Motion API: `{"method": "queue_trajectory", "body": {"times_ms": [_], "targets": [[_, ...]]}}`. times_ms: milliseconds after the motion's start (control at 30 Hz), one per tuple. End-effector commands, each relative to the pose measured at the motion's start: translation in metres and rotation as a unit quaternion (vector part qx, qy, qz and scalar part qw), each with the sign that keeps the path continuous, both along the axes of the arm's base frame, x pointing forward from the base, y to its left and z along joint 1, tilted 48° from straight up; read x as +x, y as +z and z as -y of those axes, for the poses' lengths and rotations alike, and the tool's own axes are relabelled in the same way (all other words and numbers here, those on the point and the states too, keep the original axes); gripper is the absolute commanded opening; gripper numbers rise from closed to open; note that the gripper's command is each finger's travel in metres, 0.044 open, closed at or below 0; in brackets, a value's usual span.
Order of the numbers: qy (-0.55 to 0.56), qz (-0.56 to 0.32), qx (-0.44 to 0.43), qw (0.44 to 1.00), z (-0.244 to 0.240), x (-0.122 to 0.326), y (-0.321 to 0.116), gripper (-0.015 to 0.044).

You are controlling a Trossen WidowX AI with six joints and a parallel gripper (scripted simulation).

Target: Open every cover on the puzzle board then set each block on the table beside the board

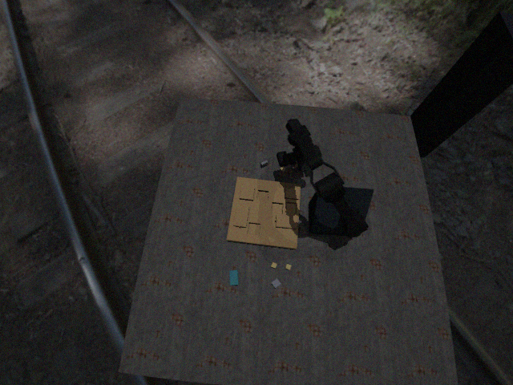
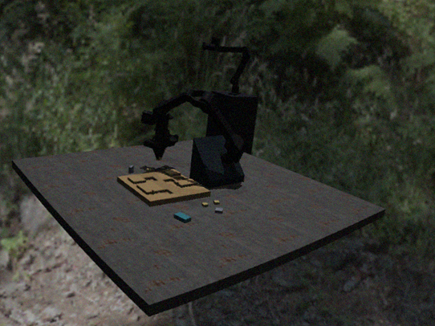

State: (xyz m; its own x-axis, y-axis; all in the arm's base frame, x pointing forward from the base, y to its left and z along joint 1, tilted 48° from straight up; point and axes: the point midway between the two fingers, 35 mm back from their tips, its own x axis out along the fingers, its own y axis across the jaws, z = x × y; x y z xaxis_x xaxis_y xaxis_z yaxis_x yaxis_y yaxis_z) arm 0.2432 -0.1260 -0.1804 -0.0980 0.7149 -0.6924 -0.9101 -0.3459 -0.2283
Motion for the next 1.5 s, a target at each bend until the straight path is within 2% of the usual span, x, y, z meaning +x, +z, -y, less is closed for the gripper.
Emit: {"method": "queue_trajectory", "body": {"times_ms": [0,1133,1467], "targets": [[-0.002,-0.005,0.005,1.000,-0.009,-0.003,-0.008,0.0080],[-0.002,-0.005,0.007,1.000,-0.041,-0.012,-0.034,0.0080],[0.001,-0.002,0.004,1.000,-0.039,-0.010,-0.032,0.0342]]}}
